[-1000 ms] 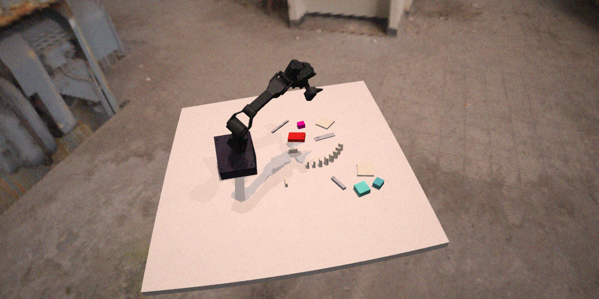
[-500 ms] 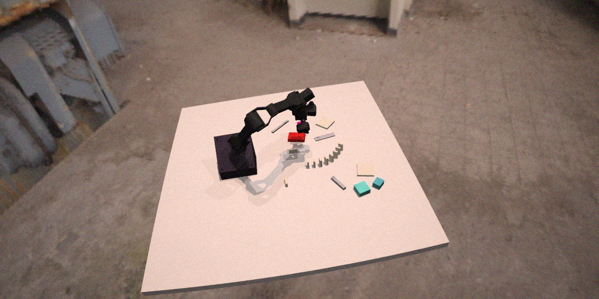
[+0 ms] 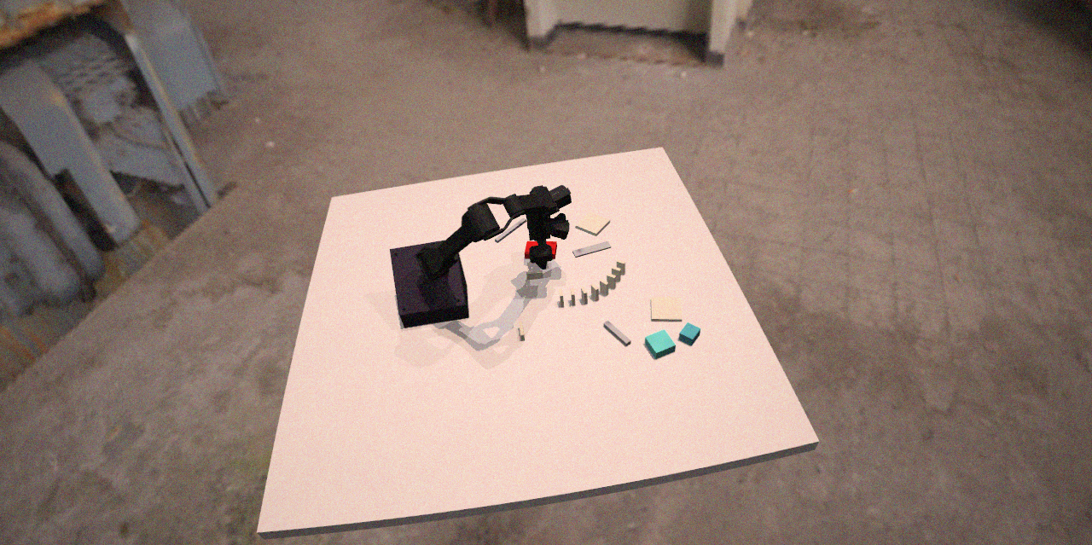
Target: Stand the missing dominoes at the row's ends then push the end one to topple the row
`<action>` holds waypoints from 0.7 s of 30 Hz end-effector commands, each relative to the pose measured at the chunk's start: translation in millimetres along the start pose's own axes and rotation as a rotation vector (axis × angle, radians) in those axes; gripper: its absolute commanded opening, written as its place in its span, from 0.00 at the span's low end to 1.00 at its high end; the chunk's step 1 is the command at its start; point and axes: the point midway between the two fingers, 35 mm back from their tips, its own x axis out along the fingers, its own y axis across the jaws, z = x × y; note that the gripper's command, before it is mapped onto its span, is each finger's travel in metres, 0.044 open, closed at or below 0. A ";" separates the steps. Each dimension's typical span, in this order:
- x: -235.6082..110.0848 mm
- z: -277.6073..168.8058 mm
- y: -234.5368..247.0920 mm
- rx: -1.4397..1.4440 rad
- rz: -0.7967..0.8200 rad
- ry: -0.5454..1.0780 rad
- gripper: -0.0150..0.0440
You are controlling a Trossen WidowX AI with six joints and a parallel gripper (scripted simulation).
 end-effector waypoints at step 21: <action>66.1 -14.1 -8.5 -0.017 -0.022 0.025 1.00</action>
